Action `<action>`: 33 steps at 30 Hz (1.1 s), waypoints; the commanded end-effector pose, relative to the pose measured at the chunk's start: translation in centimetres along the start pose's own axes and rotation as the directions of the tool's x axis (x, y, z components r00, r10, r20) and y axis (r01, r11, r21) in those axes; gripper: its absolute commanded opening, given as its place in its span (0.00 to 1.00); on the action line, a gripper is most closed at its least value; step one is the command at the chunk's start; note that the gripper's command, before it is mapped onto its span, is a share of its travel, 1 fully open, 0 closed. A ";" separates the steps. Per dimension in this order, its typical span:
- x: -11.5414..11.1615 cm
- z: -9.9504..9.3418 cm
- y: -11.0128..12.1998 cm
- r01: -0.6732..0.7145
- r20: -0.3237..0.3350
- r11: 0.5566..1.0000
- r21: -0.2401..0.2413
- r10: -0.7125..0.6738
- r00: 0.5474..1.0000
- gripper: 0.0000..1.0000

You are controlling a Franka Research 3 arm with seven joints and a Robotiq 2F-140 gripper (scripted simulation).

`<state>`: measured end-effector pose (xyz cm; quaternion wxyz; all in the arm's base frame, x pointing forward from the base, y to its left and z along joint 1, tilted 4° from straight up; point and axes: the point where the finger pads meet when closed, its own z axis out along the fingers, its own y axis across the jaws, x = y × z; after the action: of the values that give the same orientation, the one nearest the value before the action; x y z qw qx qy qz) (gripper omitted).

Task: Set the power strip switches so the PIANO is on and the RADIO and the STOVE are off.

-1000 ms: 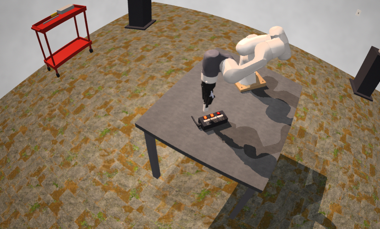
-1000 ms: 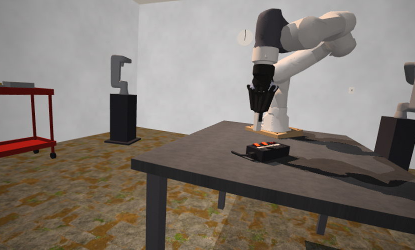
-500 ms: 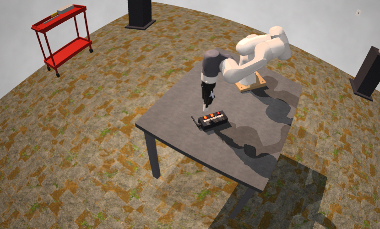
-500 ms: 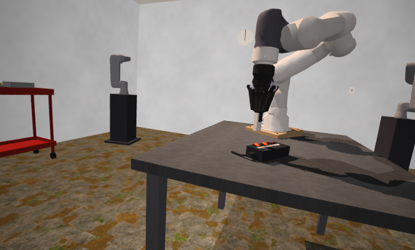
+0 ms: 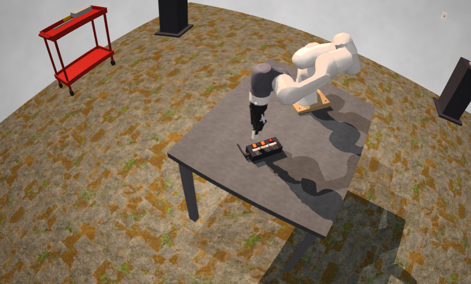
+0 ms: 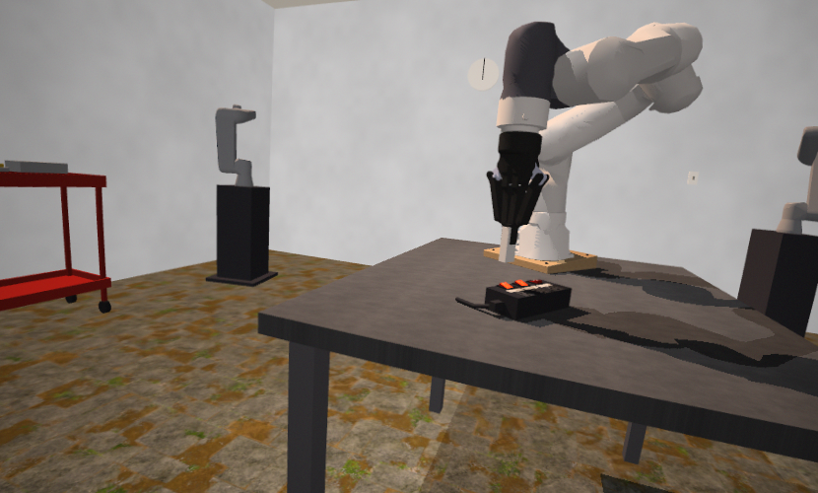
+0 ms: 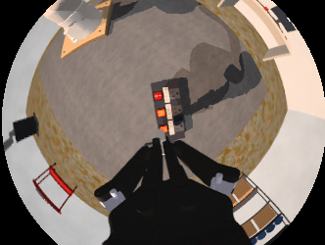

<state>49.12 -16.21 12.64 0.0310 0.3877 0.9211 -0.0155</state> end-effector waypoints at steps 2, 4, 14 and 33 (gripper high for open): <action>-0.2 0.4 0.0 0.002 0.004 1.000 -0.002 -0.002 1.000 0.00; -0.2 0.6 0.0 0.002 0.004 1.000 -0.002 -0.002 1.000 0.00; -0.2 1.9 0.0 0.002 0.004 1.000 -0.002 -0.002 1.000 0.00; -0.2 3.5 0.0 0.002 0.004 1.000 -0.002 -0.002 1.000 0.00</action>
<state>49.42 -16.32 9.42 0.0308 0.3874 0.9213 -0.0147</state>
